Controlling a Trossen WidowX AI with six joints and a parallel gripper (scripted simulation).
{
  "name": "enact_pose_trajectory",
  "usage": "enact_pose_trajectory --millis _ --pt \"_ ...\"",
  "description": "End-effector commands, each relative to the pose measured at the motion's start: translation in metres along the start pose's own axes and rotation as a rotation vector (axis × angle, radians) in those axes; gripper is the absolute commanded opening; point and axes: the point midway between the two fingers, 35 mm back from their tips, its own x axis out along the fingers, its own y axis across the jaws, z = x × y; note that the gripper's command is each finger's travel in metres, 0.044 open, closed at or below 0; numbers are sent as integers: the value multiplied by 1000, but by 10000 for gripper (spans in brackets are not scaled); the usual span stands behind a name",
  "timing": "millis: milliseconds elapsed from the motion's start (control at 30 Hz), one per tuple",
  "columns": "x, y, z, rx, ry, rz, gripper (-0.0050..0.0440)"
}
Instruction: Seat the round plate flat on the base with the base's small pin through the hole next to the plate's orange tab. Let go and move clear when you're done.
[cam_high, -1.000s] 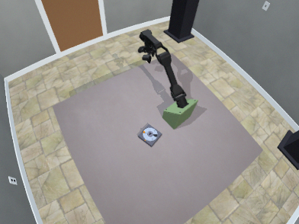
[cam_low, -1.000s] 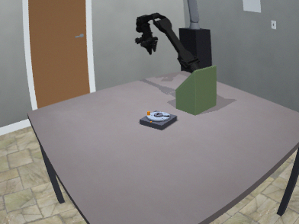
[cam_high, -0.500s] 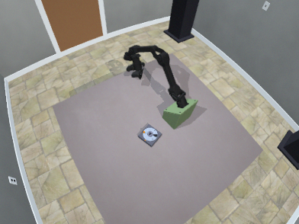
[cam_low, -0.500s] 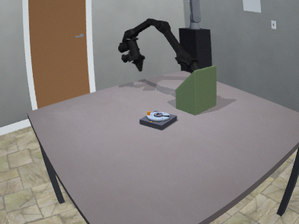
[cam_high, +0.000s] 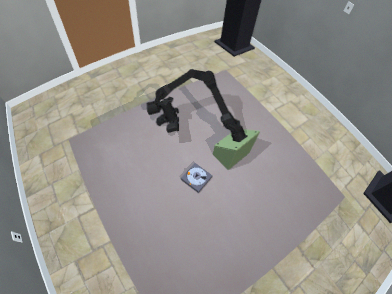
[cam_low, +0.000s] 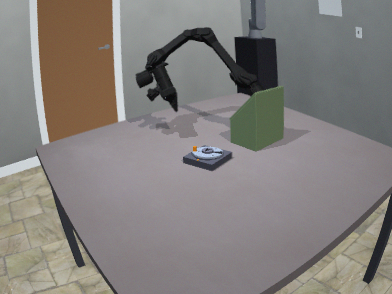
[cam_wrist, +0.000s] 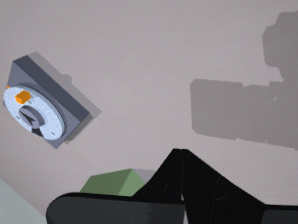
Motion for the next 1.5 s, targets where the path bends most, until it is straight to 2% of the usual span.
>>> enact_pose_trajectory --millis 0,67,333,433,567,633,733,800,1467 --pt "12 60 4 -73 5 -55 0" --pt "12 60 4 -73 5 -55 0" --pt "33 161 -33 -251 -37 -191 -4" --pt "40 191 -54 -317 -81 -248 -5" --pt "47 223 -86 -405 -166 -320 -35" --pt "47 223 -86 -405 -166 -320 -35" --pt "53 241 -110 -465 -242 -365 -50" --pt "54 244 -116 -479 -262 -375 -50" --pt "51 245 -114 -473 -265 -363 -50"
